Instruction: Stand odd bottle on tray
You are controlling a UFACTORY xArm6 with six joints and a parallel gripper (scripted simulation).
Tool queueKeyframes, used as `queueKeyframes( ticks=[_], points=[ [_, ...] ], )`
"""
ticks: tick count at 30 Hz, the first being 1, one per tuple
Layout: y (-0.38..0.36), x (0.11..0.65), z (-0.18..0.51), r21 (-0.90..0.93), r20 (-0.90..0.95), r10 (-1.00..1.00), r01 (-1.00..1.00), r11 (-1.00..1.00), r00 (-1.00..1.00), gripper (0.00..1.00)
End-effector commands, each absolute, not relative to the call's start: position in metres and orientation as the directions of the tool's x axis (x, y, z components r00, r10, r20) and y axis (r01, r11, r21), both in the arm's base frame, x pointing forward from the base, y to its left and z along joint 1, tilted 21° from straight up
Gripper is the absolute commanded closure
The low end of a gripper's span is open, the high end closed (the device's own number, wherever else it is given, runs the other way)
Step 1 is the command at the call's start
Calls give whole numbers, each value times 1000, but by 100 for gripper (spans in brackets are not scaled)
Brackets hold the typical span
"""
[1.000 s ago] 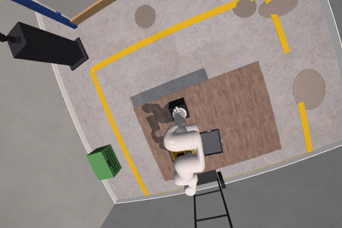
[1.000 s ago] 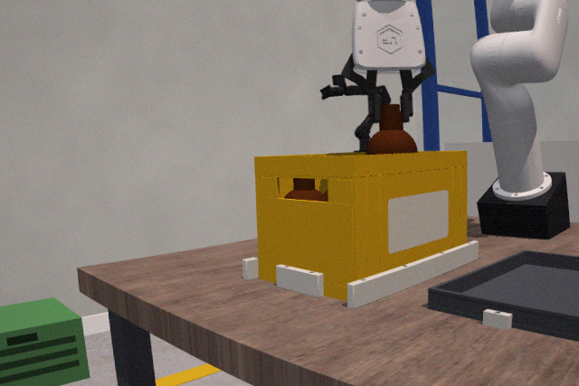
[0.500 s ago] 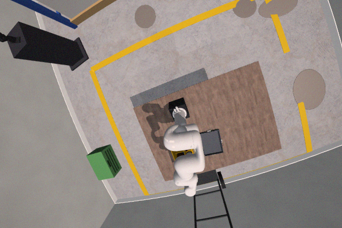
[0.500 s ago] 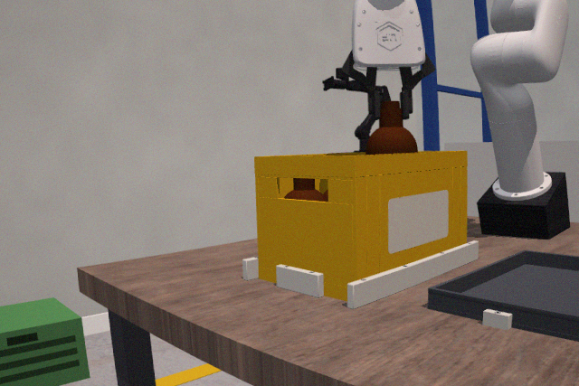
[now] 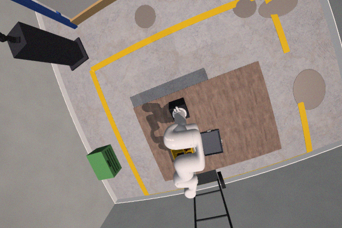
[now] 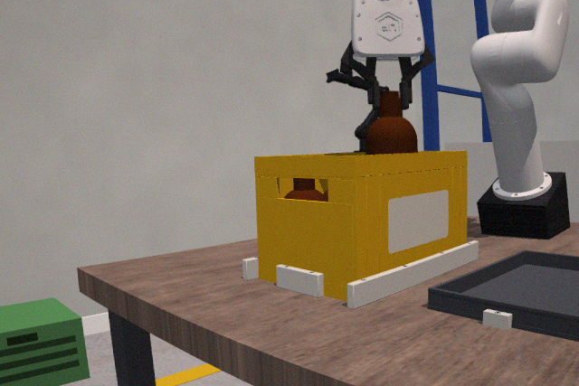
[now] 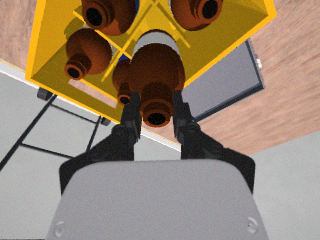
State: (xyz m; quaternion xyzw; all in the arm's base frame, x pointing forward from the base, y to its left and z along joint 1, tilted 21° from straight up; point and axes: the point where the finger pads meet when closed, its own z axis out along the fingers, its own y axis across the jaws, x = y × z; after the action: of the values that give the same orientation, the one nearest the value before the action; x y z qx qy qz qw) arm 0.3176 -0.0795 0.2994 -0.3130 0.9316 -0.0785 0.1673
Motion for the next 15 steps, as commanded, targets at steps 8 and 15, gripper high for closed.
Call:
queueKeyframes(
  ticks=[8, 15],
  points=[
    [-79, 314, 312, -254, -264, -610, -556, 791, -747, 100],
    [-79, 312, 318, -254, -264, -610, -556, 791, -747, 100]
  ],
)
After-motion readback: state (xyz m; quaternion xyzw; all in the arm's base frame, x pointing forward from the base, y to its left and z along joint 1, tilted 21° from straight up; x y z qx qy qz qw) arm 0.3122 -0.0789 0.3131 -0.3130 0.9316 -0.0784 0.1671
